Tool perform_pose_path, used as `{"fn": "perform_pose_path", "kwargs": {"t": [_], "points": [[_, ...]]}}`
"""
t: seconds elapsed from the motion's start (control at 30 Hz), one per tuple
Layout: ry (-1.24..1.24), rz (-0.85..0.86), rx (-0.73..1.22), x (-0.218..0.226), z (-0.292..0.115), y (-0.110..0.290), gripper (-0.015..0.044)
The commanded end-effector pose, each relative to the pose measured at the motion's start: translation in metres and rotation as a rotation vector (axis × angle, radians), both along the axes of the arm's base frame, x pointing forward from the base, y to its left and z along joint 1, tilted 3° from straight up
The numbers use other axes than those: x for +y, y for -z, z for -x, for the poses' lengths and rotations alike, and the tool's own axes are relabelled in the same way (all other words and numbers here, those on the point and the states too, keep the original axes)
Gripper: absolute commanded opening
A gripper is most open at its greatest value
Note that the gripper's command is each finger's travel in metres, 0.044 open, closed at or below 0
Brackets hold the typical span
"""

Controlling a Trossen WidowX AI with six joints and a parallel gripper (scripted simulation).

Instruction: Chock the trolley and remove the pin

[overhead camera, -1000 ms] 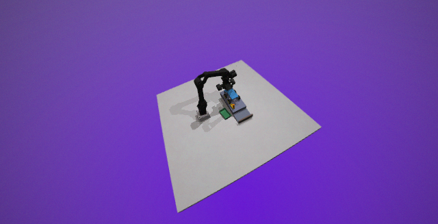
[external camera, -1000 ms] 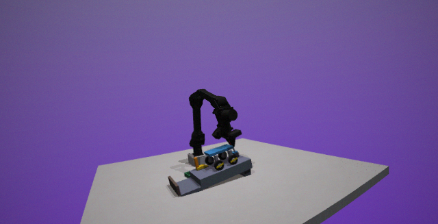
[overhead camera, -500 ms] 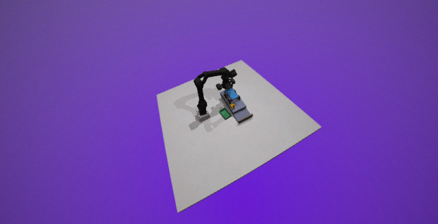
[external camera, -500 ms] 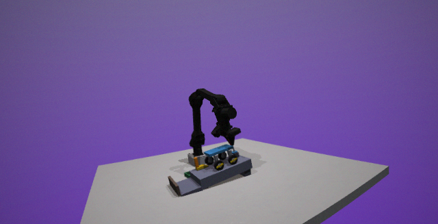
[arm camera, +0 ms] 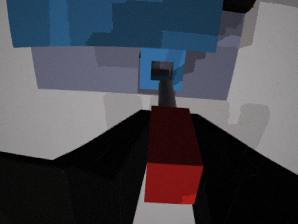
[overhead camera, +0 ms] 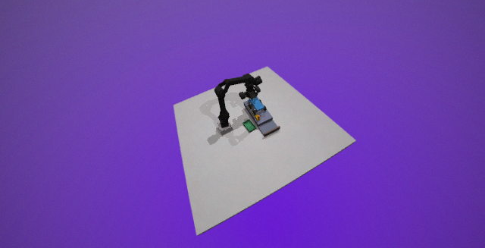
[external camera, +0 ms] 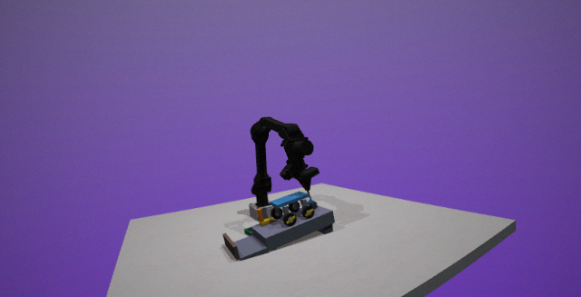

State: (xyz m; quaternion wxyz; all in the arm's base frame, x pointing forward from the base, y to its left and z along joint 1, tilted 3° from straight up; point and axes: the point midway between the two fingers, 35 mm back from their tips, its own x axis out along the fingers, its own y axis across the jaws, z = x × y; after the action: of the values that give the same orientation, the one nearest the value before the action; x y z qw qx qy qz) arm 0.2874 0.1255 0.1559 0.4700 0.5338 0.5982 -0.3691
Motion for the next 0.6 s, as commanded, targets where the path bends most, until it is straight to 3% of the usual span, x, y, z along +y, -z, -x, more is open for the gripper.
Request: {"fn": "perform_pose_path", "kwargs": {"t": [0.0, 0.57], "points": [[-0.005, -0.006, -0.008, 0.001, -0.001, -0.005, 0.0000], [-0.005, -0.008, -0.008, 0.014, 0.001, -0.010, 0.0000]]}}
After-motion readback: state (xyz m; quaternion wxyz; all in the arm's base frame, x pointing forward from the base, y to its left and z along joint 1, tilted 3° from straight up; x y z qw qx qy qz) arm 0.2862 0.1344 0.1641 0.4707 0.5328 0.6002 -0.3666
